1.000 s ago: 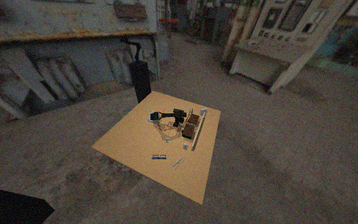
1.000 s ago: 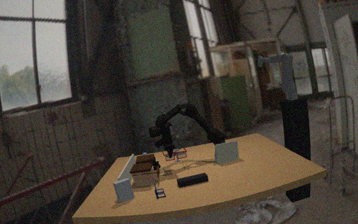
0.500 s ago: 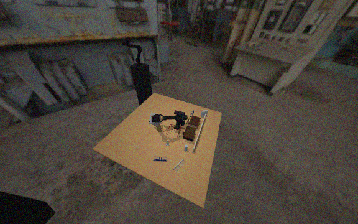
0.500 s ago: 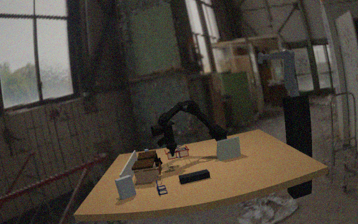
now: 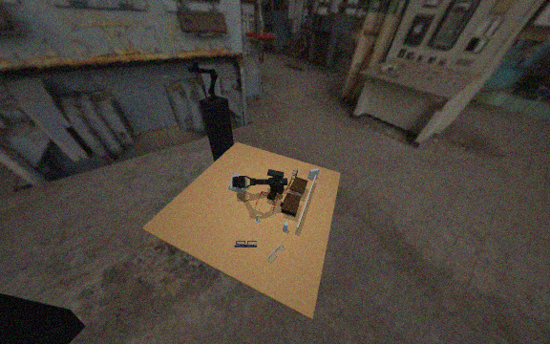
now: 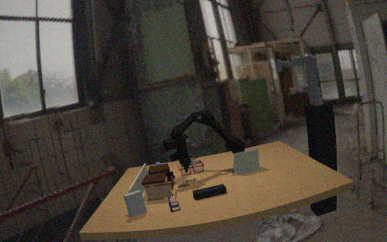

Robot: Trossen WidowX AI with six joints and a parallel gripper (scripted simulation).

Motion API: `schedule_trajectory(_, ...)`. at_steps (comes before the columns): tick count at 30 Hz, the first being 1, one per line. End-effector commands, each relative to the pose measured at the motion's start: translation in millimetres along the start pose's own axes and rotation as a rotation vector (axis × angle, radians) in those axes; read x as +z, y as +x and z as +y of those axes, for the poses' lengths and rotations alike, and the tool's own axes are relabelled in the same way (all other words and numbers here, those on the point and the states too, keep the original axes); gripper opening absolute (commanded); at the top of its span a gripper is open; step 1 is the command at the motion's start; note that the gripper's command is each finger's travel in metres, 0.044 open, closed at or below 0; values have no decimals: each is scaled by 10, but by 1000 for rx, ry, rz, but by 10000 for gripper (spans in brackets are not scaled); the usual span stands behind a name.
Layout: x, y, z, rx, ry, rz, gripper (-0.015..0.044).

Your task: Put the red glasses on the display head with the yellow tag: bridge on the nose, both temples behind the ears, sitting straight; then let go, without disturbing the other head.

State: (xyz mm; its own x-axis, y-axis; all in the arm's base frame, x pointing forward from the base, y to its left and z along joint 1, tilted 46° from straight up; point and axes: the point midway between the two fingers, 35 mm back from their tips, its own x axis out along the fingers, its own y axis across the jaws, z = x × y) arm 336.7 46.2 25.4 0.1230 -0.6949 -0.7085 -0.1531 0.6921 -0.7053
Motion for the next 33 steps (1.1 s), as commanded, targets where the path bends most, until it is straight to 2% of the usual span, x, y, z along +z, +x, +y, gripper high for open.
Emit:
schedule_trajectory(1,-19,52,1,-5,-9,4,0)
schedule_trajectory(33,-50,345,-15,-10,-9,5,0)
